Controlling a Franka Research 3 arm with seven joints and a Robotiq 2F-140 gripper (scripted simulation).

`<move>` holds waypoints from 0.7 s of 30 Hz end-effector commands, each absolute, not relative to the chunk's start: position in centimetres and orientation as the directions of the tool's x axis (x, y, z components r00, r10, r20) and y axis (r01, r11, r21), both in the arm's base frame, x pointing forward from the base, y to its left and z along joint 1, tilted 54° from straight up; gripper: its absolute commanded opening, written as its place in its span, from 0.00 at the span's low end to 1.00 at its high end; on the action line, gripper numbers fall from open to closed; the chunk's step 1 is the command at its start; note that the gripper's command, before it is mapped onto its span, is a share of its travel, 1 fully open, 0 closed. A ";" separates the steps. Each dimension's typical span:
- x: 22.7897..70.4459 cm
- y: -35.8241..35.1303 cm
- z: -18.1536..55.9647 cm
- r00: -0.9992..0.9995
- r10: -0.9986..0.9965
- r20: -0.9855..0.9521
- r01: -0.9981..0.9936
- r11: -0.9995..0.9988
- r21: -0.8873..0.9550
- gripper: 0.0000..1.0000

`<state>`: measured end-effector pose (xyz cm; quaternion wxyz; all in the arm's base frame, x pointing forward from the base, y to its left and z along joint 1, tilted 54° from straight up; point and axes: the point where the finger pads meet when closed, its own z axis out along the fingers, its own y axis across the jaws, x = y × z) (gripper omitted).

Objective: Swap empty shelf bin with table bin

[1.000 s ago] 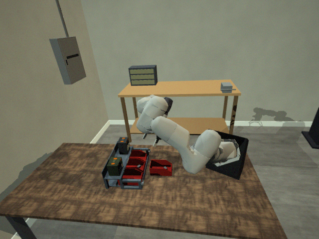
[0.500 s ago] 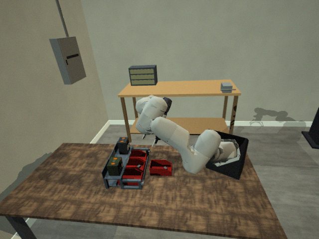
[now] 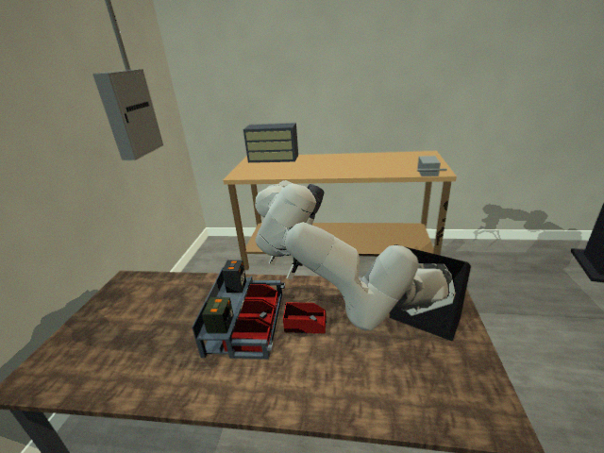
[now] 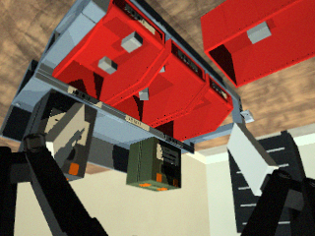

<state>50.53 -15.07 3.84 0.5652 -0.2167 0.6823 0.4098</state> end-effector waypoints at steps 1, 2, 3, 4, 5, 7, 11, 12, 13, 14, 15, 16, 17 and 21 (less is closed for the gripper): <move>50.6 -15.2 3.7 -0.287 0.177 -0.941 -0.748 0.573 0.336 1.00; 50.6 -15.2 3.7 -0.287 0.177 -0.941 -0.748 0.573 0.336 1.00; 50.6 -15.2 3.7 -0.287 0.177 -0.941 -0.748 0.573 0.336 1.00; 50.6 -15.2 3.7 -0.287 0.177 -0.941 -0.748 0.573 0.336 1.00; 50.6 -15.2 3.7 -0.287 0.177 -0.941 -0.748 0.573 0.336 1.00; 50.6 -15.2 3.7 -0.287 0.177 -0.941 -0.748 0.573 0.336 1.00; 50.8 -15.1 4.0 -0.316 0.180 -0.932 -0.736 0.574 0.360 1.00; 50.8 -15.1 4.0 -0.316 0.180 -0.932 -0.736 0.574 0.360 1.00; 50.8 -15.1 4.0 -0.316 0.180 -0.932 -0.736 0.574 0.360 1.00; 50.8 -15.1 4.0 -0.316 0.180 -0.932 -0.736 0.574 0.360 1.00; 50.8 -15.1 4.0 -0.316 0.180 -0.932 -0.736 0.574 0.360 1.00; 50.8 -15.1 4.0 -0.316 0.180 -0.932 -0.736 0.574 0.360 1.00; 50.8 -15.1 4.0 -0.316 0.180 -0.932 -0.736 0.574 0.360 1.00; 50.8 -15.1 4.0 -0.316 0.180 -0.932 -0.736 0.574 0.360 1.00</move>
